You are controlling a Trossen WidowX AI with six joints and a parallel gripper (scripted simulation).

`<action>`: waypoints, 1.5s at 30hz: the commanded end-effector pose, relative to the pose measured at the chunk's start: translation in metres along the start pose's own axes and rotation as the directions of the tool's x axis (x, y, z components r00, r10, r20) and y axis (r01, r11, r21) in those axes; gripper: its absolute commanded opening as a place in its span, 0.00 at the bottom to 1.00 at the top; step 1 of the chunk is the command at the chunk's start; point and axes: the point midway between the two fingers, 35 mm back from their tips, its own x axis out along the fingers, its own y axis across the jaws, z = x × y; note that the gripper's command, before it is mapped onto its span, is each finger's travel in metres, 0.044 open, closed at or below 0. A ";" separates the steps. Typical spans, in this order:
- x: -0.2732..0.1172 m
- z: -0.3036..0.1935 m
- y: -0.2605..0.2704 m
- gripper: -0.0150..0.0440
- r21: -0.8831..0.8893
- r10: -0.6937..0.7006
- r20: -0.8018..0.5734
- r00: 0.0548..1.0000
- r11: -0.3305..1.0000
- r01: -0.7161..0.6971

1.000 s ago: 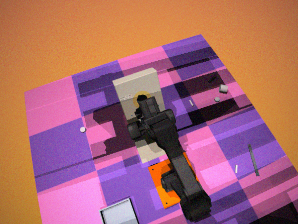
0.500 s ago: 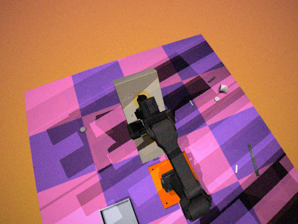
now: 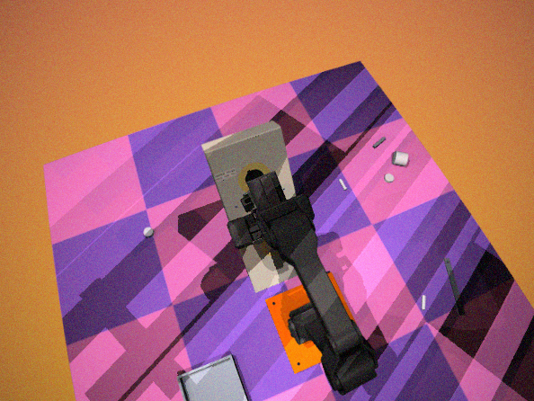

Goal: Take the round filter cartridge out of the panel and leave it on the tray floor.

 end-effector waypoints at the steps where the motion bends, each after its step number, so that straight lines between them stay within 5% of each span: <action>1: -0.005 0.011 0.000 0.25 0.000 0.001 0.013 1.000 1.000 -0.001; 29: -0.095 0.026 0.000 0.25 0.000 -0.002 0.010 1.000 1.000 0.002; 45: -0.088 0.029 0.042 0.25 0.005 0.002 -0.004 1.000 1.000 -0.002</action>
